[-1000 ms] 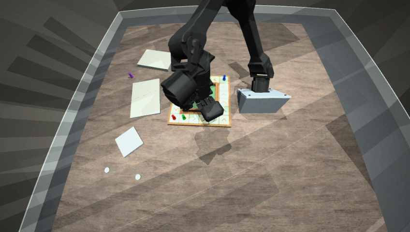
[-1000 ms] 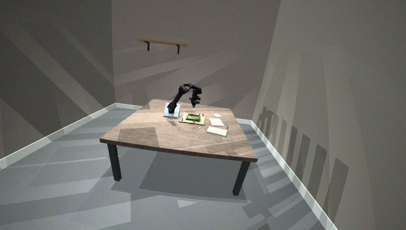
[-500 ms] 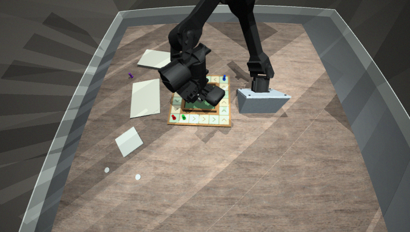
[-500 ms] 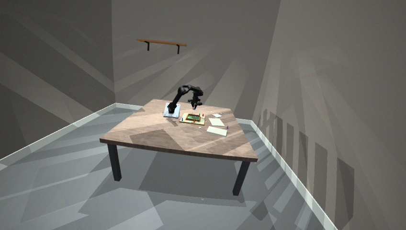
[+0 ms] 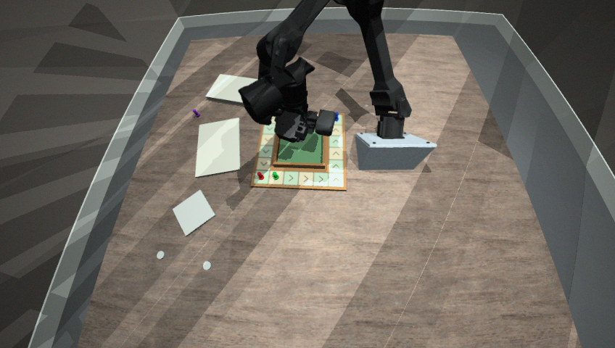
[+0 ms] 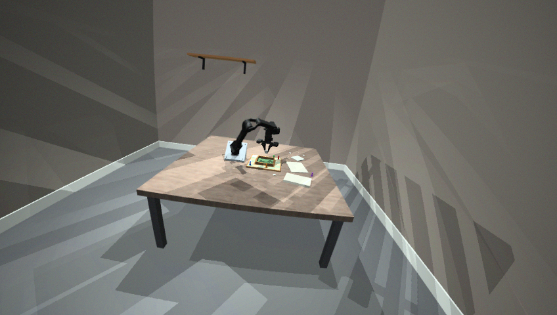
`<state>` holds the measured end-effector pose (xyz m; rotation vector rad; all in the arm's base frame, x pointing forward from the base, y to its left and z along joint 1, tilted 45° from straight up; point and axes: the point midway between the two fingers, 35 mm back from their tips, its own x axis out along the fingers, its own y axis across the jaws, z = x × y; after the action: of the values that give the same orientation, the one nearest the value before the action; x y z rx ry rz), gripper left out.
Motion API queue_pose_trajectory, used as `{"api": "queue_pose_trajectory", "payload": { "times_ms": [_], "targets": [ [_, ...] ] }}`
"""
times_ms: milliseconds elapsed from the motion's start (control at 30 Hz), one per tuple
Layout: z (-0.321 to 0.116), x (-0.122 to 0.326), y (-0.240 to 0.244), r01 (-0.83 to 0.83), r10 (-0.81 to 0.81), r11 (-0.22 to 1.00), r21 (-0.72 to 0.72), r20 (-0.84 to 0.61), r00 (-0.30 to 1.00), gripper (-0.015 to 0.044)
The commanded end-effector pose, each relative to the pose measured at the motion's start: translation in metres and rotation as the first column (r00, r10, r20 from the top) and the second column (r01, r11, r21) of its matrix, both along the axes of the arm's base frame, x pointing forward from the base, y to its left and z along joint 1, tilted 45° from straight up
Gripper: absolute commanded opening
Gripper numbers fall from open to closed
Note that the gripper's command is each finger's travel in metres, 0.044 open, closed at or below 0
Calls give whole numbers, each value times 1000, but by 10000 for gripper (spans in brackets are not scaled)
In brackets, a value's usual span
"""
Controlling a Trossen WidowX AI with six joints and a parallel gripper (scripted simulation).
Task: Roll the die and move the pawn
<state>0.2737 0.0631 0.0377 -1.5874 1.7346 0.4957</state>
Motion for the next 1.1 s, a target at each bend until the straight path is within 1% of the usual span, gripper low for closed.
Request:
{"api": "queue_pose_trajectory", "payload": {
  "times_ms": [0,167,367,533,700,867,1067],
  "targets": [
    [4,-1,-11,-71,70,997,-7,-73,995,0],
    [10,-1,-23,-156,153,988,-5,-157,976,0],
    [9,-2,-24,-152,153,988,15,-164,975,0],
    [3,-7,-27,-109,139,980,168,-183,973,0],
    [-1,-10,-29,-81,146,942,325,-181,973,0],
    [-3,-12,-29,-78,169,877,474,-153,974,0],
    [-4,-11,-29,-113,207,770,628,-79,975,0]
  ]
}}
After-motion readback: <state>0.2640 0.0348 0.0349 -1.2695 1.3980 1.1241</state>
